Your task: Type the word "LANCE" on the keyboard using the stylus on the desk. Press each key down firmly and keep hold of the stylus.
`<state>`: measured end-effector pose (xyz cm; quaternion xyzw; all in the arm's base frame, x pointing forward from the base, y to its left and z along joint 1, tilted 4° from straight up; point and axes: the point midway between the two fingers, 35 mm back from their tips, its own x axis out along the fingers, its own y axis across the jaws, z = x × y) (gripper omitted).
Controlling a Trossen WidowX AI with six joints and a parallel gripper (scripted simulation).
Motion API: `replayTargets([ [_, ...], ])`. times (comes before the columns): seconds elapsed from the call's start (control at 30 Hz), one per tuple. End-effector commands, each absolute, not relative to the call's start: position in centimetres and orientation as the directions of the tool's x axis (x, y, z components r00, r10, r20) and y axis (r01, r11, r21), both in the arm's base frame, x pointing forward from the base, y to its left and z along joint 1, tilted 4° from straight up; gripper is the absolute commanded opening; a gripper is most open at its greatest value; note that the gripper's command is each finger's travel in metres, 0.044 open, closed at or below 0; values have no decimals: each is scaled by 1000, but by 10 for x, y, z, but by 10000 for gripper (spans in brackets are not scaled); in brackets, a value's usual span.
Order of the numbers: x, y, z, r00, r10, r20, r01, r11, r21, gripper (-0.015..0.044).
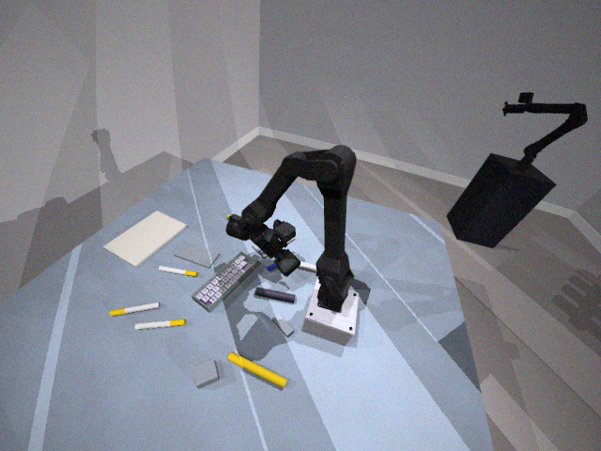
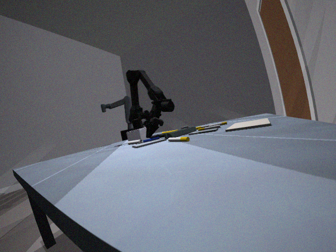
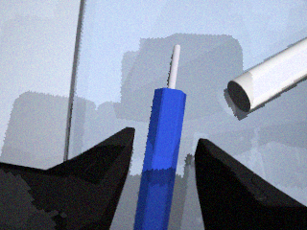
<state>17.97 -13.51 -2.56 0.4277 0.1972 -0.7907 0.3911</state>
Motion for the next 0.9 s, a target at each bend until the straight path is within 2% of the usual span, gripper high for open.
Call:
replayTargets([
  [0.0,179,-135,-30,-331,-452,-829,787,-616,22,150],
  [0.67,178,-136,-43,-331,-452,-828,787,-616,22,150],
  [0.83,179,-136,-41,-330,-449,-830,784,-620,24,19],
  [0.87,179,-136,-41,-330,-449,-830,784,-620,24,12],
])
